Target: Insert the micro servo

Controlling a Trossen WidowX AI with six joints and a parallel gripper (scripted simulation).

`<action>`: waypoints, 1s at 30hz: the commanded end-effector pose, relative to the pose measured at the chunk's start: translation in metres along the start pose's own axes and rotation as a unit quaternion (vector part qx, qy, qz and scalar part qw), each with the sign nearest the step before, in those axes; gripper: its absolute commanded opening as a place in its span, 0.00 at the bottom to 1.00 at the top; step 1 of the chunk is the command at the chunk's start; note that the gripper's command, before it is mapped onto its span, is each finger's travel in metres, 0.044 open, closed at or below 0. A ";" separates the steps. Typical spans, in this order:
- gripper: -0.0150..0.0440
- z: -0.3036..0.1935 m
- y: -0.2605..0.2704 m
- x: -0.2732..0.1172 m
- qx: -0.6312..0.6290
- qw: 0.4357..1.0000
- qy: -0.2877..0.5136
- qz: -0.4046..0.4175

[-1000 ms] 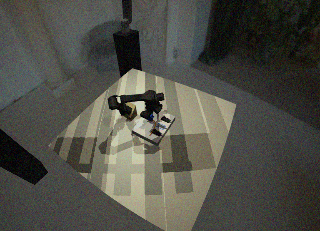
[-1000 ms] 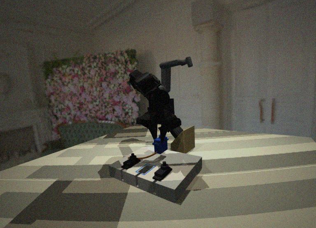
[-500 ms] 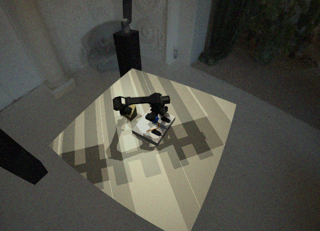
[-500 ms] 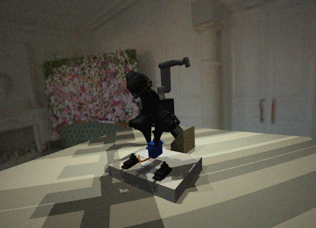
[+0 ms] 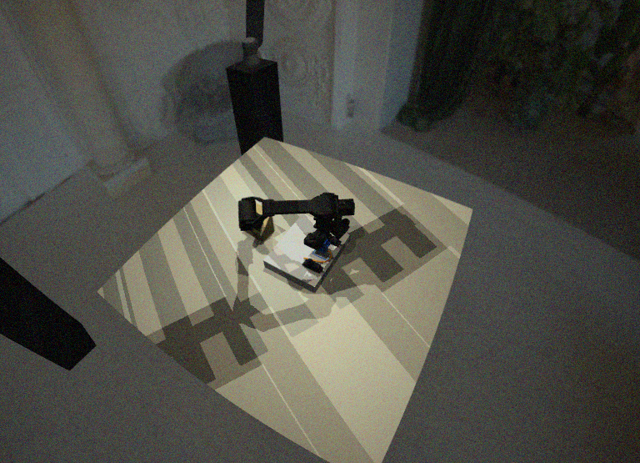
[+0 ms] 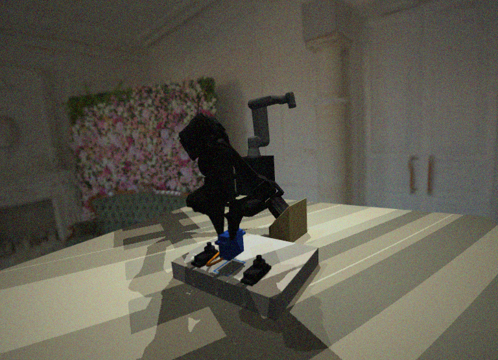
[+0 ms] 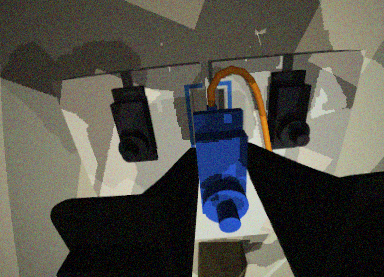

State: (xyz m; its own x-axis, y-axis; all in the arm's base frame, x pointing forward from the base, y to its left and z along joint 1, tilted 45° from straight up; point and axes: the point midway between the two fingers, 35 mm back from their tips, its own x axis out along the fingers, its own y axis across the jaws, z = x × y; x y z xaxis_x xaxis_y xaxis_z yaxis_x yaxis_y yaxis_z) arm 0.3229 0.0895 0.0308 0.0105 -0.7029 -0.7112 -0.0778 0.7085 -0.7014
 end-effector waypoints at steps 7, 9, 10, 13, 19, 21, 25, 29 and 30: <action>0.25 0.011 0.000 0.001 -0.002 1.000 -0.005 0.000; 0.25 0.011 -0.001 0.003 -0.002 1.000 -0.005 0.000; 0.25 0.011 -0.001 0.005 -0.002 1.000 -0.005 0.000; 0.25 0.011 -0.001 0.010 -0.002 1.000 -0.005 0.000; 0.25 0.011 -0.001 0.017 -0.002 1.000 -0.005 0.000; 0.25 0.011 -0.001 0.017 -0.002 1.000 -0.005 0.000; 0.25 0.011 -0.001 0.017 -0.002 1.000 -0.005 0.000; 0.25 0.011 -0.001 0.018 -0.002 1.000 -0.005 0.000; 0.25 0.011 -0.001 0.018 -0.002 1.000 -0.005 0.000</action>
State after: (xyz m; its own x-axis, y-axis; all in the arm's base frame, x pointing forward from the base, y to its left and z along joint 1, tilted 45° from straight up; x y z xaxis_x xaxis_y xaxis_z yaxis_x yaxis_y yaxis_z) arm 0.3339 0.0772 0.0183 0.0170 -0.7009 -0.7131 -0.0748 0.7103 -0.6999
